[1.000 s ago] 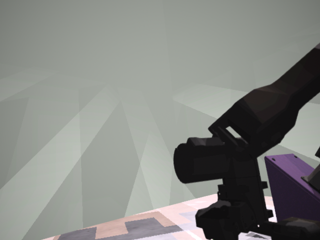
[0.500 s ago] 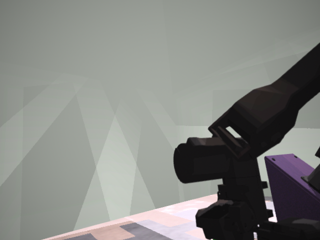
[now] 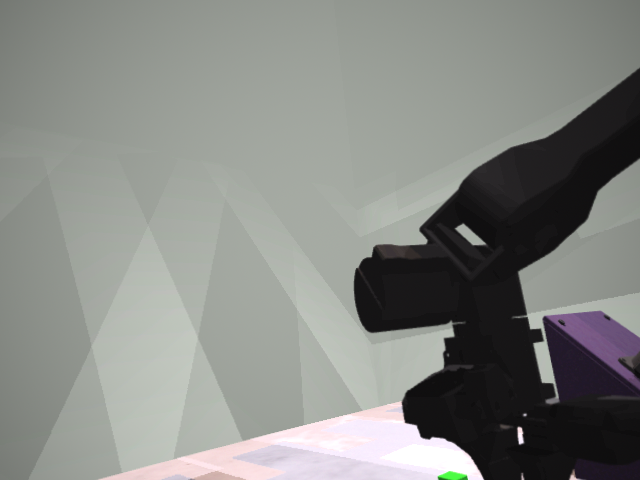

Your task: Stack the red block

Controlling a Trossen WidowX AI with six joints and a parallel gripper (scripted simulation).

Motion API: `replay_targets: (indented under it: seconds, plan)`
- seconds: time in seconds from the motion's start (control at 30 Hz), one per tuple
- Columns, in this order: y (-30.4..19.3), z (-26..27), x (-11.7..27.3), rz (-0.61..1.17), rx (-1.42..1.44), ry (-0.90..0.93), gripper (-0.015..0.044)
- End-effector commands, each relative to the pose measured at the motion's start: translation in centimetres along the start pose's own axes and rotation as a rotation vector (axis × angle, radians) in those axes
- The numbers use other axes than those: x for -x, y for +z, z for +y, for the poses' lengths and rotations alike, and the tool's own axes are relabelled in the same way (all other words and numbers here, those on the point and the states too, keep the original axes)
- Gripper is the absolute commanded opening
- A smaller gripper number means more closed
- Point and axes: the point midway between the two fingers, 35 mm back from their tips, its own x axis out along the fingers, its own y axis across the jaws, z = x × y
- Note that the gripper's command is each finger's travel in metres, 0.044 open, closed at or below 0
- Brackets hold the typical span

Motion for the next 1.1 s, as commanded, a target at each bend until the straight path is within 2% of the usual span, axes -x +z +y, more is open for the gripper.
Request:
replay_targets:
  seconds: [0.0,0.5,0.8,1.07]
  plan:
    - [0.4,0.2,2.2,-0.017,0.015,-0.006,0.0]
    - [0.3,0.2,9.0,-0.017,0.014,-0.009,0.0]
    - [0.1,0.0,9.1,-0.017,0.014,-0.009,0.0]
    - [-1.5,-5.4,9.4,-0.02,0.011,-0.022,0.0]
